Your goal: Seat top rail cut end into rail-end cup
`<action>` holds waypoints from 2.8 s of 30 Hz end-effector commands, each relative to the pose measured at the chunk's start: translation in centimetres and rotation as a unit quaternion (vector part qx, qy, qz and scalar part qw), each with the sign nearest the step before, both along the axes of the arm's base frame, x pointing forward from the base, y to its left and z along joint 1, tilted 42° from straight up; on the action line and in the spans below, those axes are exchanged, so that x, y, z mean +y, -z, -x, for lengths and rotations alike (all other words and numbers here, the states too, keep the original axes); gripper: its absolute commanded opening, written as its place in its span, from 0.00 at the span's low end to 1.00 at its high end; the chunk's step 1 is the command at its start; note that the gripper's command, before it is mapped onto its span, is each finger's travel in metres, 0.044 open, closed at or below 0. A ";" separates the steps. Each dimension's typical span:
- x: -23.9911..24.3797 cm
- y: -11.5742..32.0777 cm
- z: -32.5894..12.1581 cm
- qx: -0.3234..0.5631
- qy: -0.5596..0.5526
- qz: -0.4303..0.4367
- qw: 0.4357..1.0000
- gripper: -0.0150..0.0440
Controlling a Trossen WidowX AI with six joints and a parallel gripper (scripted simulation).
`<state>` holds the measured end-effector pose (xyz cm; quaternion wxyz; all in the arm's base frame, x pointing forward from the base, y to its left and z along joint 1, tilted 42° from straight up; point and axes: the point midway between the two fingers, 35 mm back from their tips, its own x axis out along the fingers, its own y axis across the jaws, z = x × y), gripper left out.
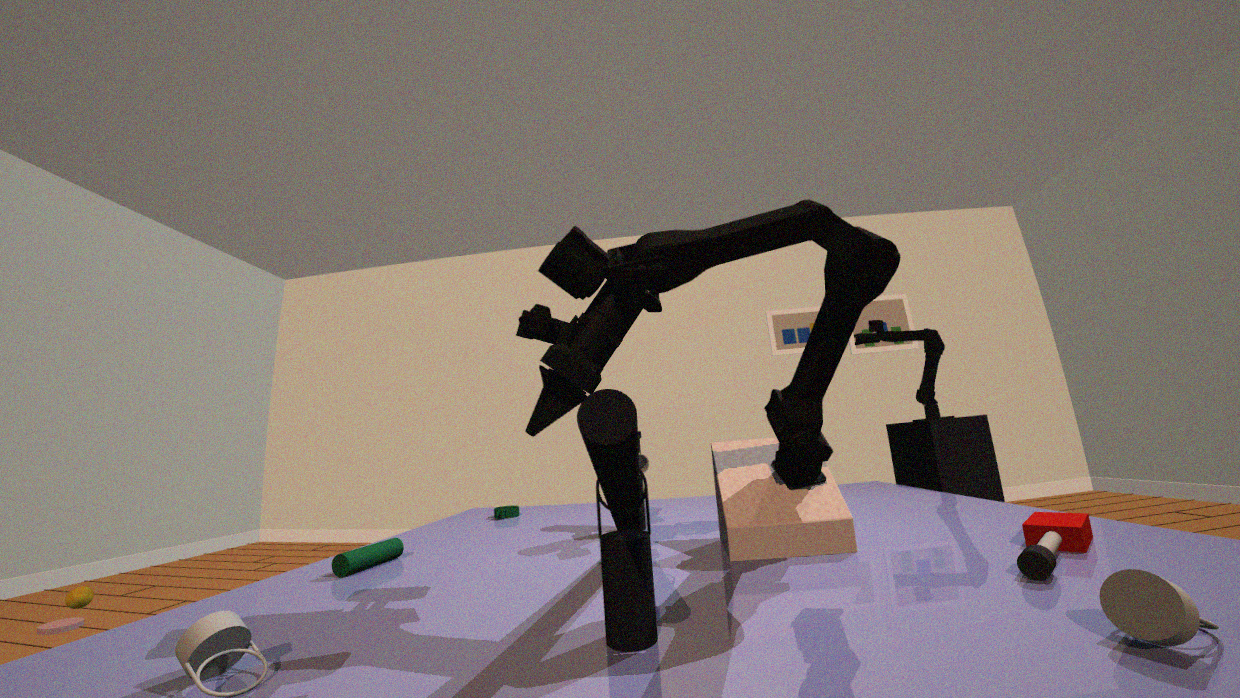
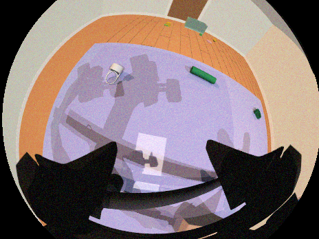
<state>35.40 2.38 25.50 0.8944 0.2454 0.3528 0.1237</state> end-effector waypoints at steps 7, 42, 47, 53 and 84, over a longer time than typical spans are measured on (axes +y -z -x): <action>-9.6 7.9 5.0 0.098 -0.016 -0.012 0.995 1.00; -22.6 18.6 13.1 -0.195 -0.341 0.274 0.878 1.00; -23.8 20.5 13.9 -0.248 -0.390 0.334 0.821 1.00; -24.7 22.3 14.8 -0.300 -0.433 0.394 0.753 1.00; -23.2 26.2 14.9 -0.338 -0.460 0.436 0.695 1.00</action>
